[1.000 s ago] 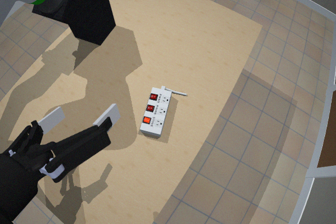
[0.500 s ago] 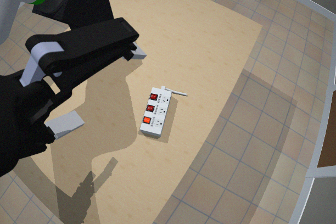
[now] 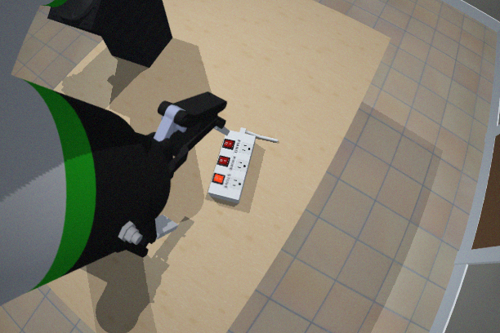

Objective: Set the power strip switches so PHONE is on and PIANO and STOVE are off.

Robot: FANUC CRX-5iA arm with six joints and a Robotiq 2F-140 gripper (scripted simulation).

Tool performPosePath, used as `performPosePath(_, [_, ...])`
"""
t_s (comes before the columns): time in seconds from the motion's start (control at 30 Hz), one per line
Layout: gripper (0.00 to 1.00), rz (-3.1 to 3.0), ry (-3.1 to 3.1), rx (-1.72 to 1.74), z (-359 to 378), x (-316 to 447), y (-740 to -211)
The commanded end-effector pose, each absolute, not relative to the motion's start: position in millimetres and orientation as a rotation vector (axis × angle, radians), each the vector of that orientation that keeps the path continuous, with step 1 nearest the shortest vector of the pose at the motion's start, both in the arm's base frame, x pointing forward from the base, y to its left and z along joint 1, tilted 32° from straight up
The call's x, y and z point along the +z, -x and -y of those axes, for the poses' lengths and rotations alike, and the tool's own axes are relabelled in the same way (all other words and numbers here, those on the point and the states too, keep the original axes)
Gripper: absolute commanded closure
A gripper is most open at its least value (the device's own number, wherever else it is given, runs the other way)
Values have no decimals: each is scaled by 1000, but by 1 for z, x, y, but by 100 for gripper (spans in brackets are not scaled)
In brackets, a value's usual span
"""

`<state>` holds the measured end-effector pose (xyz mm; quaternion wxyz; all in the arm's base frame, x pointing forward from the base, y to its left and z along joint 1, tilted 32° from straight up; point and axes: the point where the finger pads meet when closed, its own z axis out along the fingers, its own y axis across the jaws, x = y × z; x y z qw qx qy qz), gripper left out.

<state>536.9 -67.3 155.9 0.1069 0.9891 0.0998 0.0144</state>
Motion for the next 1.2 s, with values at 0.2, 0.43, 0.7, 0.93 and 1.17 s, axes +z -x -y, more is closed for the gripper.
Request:
performPosePath(0.2, [0,-608,-2723,104,102,72,-553])
performPosePath(0.43, [0,-894,-2597,101,107,13,-547])
performPosePath(0.7, [0,-1162,-2493,91,98,-40,-530])
performPosePath(0.93, [0,-1339,-2429,83,86,-74,-510])
performPosePath(1.17, [0,-1362,-2421,82,84,-78,-507])
